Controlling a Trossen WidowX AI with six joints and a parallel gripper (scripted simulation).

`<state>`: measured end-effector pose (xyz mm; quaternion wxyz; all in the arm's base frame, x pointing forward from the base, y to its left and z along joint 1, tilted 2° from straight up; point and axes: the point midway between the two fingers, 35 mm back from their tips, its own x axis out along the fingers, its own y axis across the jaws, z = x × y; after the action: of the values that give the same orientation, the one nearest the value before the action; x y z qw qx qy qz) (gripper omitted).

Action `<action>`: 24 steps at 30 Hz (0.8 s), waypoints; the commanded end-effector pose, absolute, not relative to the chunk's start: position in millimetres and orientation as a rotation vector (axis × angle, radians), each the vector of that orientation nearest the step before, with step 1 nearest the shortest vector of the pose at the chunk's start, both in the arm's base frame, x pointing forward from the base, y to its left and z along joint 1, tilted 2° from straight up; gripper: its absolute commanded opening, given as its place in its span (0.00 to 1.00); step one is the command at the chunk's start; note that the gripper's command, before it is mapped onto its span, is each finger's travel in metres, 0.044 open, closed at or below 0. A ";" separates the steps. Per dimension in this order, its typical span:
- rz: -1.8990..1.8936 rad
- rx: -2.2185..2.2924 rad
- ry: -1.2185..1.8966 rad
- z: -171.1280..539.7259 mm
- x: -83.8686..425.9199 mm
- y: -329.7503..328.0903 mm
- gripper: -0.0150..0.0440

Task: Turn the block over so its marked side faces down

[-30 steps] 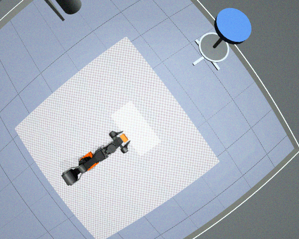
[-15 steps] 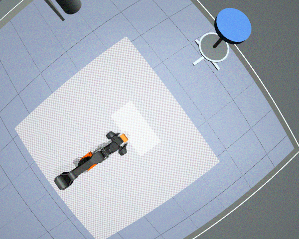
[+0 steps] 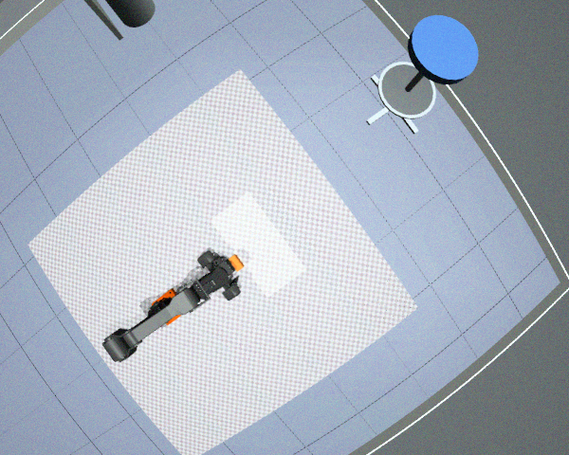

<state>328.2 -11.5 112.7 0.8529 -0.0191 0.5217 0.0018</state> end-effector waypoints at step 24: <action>-0.012 -0.041 1.534 97.4 354.1 -11.4 1.00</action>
<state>353.0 -10.4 102.1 0.7204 -0.0175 0.6933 -0.0036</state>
